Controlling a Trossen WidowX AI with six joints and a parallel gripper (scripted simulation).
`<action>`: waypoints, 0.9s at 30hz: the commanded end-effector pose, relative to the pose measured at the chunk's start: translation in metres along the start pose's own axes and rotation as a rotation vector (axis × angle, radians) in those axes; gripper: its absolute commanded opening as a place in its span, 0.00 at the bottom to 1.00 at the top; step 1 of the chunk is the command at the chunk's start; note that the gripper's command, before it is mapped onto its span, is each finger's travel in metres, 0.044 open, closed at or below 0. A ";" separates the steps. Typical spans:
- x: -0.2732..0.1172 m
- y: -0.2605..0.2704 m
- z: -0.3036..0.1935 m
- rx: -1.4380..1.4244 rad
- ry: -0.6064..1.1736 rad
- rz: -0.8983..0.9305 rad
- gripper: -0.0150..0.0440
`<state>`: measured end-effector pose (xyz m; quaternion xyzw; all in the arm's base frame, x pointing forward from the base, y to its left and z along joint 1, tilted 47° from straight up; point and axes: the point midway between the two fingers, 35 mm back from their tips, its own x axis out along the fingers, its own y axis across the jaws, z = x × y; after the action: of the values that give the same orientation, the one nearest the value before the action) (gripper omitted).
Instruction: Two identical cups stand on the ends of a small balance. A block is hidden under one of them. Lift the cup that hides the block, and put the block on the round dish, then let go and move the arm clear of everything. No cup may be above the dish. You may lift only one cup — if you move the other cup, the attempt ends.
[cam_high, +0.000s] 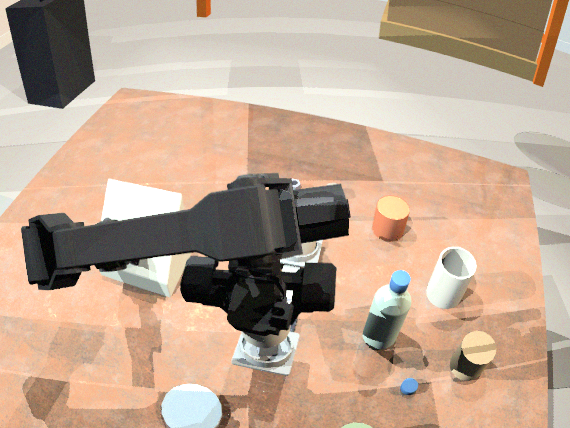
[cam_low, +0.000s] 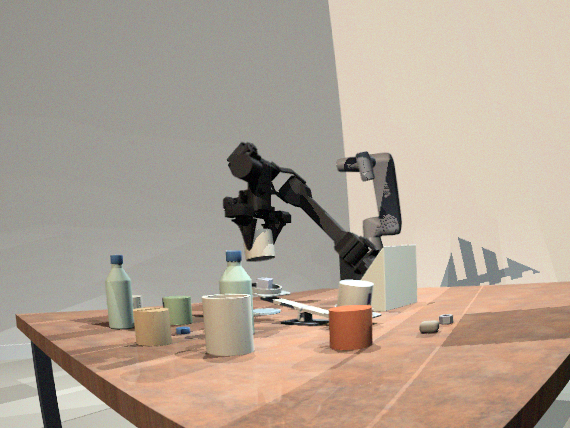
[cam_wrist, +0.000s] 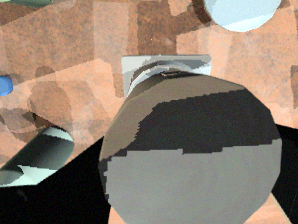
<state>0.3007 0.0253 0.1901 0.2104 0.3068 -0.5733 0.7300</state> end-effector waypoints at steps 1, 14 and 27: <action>0.000 0.000 0.000 0.000 0.000 0.002 0.25; 0.000 0.000 0.000 0.000 0.000 0.002 0.25; 0.005 -0.005 0.007 -0.015 0.009 -0.004 0.25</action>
<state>0.3006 0.0226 0.1899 0.2076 0.3097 -0.5725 0.7302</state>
